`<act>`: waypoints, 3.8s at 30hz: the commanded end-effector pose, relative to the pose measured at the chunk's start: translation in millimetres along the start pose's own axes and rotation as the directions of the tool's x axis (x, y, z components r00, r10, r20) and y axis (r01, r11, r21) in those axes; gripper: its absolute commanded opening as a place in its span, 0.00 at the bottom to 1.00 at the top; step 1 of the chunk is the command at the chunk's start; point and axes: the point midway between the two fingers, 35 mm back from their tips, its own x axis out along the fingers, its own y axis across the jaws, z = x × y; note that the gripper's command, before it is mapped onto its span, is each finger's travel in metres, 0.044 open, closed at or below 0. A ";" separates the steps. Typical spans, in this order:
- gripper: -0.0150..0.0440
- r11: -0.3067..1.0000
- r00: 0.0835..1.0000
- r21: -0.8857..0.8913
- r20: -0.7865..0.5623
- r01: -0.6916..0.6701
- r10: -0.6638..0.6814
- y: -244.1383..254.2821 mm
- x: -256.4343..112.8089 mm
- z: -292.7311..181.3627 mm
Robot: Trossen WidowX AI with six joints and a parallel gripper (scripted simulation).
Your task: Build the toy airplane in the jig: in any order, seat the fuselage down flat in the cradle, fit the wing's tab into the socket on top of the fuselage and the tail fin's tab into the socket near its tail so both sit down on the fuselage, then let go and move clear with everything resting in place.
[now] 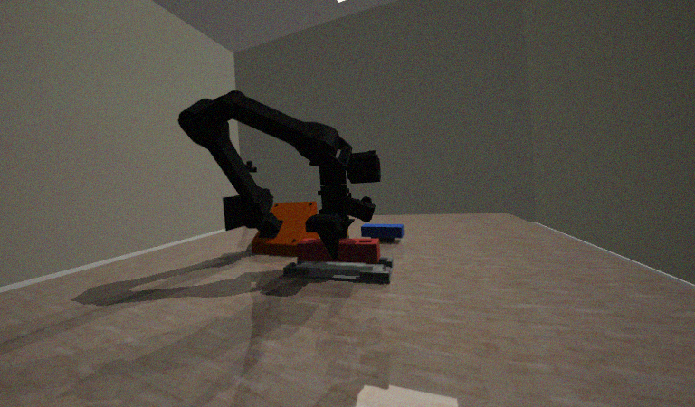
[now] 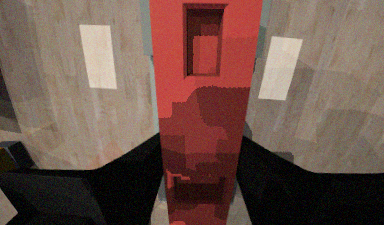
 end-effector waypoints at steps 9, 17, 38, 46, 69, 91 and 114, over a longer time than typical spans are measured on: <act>0.53 1.000 1.000 0.000 -0.002 0.001 -0.001 -0.3 4.8 -0.8; 0.44 1.000 1.000 0.000 -0.002 0.001 -0.001 -0.3 4.8 -0.8; 1.00 1.000 1.000 -0.004 -0.001 -0.005 0.005 1.5 -31.8 4.4; 1.00 1.000 1.000 -0.010 -0.004 0.000 0.000 2.3 -100.8 3.1; 1.00 0.992 1.000 0.128 0.003 -0.018 0.018 223.6 -94.0 72.8; 1.00 0.991 1.000 0.131 0.003 -0.013 0.012 249.0 -32.3 71.5; 1.00 0.991 1.000 0.131 0.004 -0.011 0.011 249.2 2.0 72.0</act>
